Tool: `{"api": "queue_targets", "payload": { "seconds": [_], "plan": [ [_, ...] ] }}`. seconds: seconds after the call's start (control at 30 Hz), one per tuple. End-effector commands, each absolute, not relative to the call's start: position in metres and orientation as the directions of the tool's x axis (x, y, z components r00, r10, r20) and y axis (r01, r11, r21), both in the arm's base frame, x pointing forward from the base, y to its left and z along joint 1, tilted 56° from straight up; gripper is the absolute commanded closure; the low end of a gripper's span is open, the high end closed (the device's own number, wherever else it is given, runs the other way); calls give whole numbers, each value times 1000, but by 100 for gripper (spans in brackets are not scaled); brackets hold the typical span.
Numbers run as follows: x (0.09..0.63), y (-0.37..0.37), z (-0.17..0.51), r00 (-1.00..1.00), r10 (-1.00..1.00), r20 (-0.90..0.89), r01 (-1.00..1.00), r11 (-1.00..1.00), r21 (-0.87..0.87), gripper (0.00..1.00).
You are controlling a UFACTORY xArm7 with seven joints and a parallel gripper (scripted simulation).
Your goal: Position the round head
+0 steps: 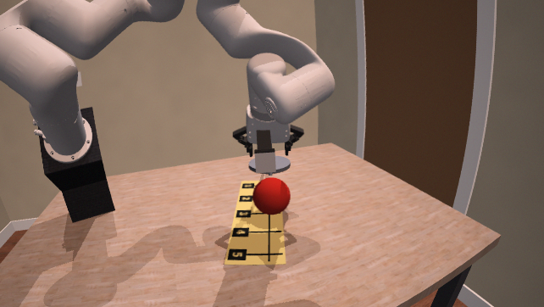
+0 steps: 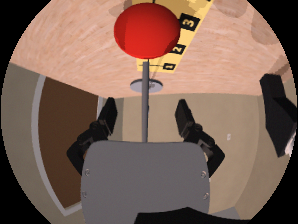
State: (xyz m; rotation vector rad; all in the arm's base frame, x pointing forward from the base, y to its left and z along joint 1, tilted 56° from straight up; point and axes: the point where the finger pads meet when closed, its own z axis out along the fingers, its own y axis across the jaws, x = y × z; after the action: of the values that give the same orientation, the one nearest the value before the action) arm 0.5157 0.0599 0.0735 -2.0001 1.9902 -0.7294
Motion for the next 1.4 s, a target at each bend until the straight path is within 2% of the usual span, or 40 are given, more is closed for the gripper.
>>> {"api": "queue_targets", "payload": {
  "seconds": [0.0, 0.67, 0.7, 1.37],
  "plan": [
    [522, 59, 64, -42, -982, 185, -868, -56, -494, 0],
    [530, 57, 53, -41, -982, 185, -868, -57, -494, 0],
    [530, 57, 53, -41, -982, 185, -868, -57, -494, 100],
    [529, 57, 54, -41, -982, 185, -868, -57, -494, 100]
  ]
}}
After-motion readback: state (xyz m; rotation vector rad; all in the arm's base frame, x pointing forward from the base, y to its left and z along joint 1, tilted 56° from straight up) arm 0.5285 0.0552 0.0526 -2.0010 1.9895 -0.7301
